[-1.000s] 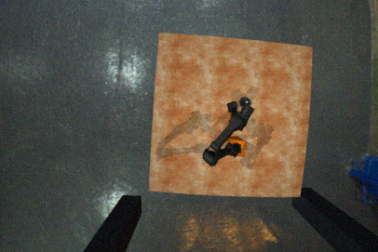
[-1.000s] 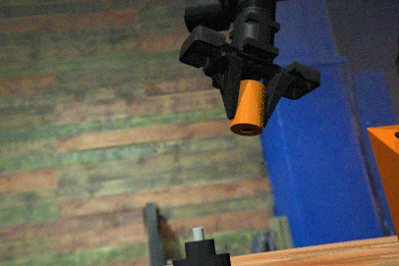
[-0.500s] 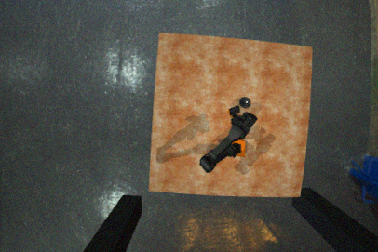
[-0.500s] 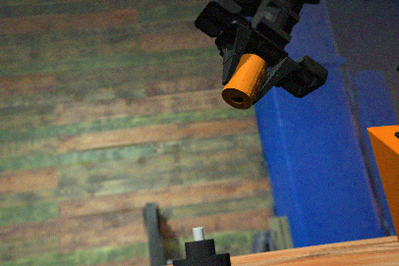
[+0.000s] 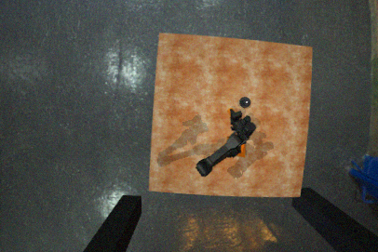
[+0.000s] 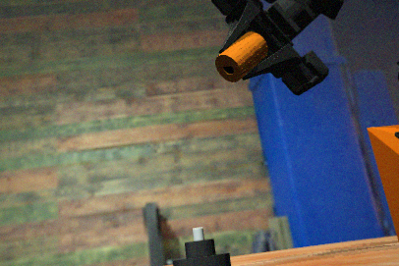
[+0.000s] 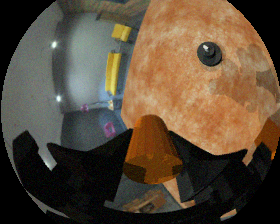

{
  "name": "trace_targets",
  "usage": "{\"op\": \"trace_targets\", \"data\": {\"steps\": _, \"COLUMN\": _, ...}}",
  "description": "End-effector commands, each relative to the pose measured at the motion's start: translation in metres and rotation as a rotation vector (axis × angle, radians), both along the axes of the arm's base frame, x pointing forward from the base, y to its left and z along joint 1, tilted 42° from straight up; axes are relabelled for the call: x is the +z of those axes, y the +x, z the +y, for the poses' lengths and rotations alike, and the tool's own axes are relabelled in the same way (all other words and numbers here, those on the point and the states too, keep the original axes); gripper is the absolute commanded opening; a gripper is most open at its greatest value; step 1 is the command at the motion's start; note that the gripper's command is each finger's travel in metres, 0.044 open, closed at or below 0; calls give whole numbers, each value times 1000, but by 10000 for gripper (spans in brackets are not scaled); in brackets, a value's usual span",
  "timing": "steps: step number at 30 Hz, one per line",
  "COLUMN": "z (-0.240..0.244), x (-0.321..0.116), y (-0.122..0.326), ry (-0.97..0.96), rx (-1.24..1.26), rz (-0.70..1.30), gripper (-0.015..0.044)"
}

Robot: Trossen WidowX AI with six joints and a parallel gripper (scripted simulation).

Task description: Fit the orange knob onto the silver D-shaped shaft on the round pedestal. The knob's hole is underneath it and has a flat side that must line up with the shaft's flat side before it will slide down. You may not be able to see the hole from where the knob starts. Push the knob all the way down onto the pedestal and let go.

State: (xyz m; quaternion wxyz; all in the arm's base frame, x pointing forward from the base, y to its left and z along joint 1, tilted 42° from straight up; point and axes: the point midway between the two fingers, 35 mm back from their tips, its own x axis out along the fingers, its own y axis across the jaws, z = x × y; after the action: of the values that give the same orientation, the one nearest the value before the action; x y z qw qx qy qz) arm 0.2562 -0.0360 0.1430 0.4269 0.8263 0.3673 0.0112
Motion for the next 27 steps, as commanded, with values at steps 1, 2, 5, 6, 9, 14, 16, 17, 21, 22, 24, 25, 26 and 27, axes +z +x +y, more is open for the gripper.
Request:
{"op": "trace_targets", "data": {"steps": 1, "z": -2, "x": 6, "y": -2, "ry": 21, "rx": -30, "rz": -42, "gripper": 0}}
{"op": "trace_targets", "data": {"steps": 2, "z": -2, "x": 6, "y": -2, "ry": 21, "rx": -30, "rz": -42, "gripper": 0}}
{"op": "trace_targets", "data": {"steps": 5, "z": -2, "x": 6, "y": -2, "ry": 22, "rx": -31, "rz": -43, "gripper": 0}}
{"op": "trace_targets", "data": {"steps": 6, "z": -2, "x": 6, "y": -2, "ry": 22, "rx": -33, "rz": -44, "gripper": 0}}
{"op": "trace_targets", "data": {"steps": 9, "z": -2, "x": 5, "y": -2, "ry": 27, "rx": -43, "rz": -54, "gripper": 0}}
{"op": "trace_targets", "data": {"steps": 14, "z": -2, "x": 4, "y": -2, "ry": 38, "rx": -67, "rz": -79, "gripper": 0}}
{"op": "trace_targets", "data": {"steps": 16, "z": -2, "x": 3, "y": -2, "ry": 43, "rx": -77, "rz": -88, "gripper": 0}}
{"op": "trace_targets", "data": {"steps": 17, "z": -2, "x": 3, "y": -2, "ry": 45, "rx": -81, "rz": -93, "gripper": 0}}
{"op": "trace_targets", "data": {"steps": 21, "z": -2, "x": 2, "y": -2, "ry": 43, "rx": -80, "rz": -87, "gripper": 0}}
{"op": "trace_targets", "data": {"steps": 22, "z": -2, "x": 2, "y": -2, "ry": 43, "rx": -80, "rz": -87, "gripper": 0}}
{"op": "trace_targets", "data": {"steps": 24, "z": -2, "x": 2, "y": -2, "ry": 43, "rx": -80, "rz": -87, "gripper": 0}}
{"op": "trace_targets", "data": {"steps": 25, "z": -2, "x": 2, "y": -2, "ry": 43, "rx": -80, "rz": -87, "gripper": 0}}
{"op": "trace_targets", "data": {"steps": 26, "z": -2, "x": 2, "y": -2, "ry": 43, "rx": -80, "rz": -87, "gripper": 0}}
{"op": "trace_targets", "data": {"steps": 27, "z": -2, "x": 2, "y": -2, "ry": 43, "rx": -80, "rz": -87, "gripper": 0}}
